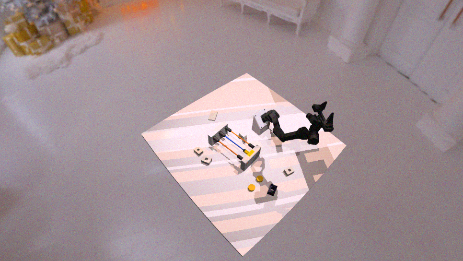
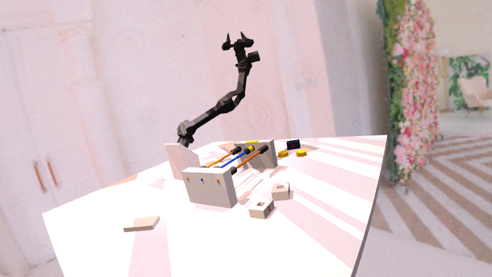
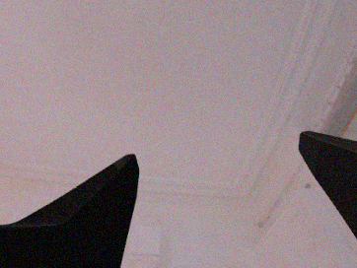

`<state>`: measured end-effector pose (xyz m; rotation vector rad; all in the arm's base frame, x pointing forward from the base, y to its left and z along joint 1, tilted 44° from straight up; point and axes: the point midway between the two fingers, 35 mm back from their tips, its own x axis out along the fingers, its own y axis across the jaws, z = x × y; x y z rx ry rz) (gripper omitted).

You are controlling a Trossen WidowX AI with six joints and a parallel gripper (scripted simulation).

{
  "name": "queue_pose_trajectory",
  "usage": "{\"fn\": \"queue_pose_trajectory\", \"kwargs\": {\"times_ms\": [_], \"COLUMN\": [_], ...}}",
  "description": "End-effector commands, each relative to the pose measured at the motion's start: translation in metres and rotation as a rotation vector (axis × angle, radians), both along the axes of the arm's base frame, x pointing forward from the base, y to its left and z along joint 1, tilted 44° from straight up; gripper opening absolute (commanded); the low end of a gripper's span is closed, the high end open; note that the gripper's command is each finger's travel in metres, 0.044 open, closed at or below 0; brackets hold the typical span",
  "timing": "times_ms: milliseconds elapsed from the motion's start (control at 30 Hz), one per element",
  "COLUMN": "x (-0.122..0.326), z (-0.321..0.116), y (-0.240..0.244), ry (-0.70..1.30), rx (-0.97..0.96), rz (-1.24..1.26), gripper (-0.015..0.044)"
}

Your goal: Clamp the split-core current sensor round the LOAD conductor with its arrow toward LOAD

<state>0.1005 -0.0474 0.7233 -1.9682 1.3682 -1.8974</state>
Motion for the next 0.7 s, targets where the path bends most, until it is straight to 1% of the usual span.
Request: {"fn": "queue_pose_trajectory", "kwargs": {"times_ms": [0,33,167,367,533,667], "x": [-0.002,-0.006,-0.039,-0.077,-0.088,-0.081], "z": [0.0,0.0,-0.006,-0.024,-0.046,-0.069], "y": [0.0,0.001,0.0,-0.027,-0.063,-0.094], "ry": [-0.006,-0.023,-0.158,-0.37,-0.544,-0.678], "rx": [-0.001,-0.003,-0.006,0.031,0.099,0.18], "rz": [0.01,0.04,0.268,0.614,0.886,1.089], "gripper": [0.0426,0.044,0.044,0.044,0.044,0.044]}}
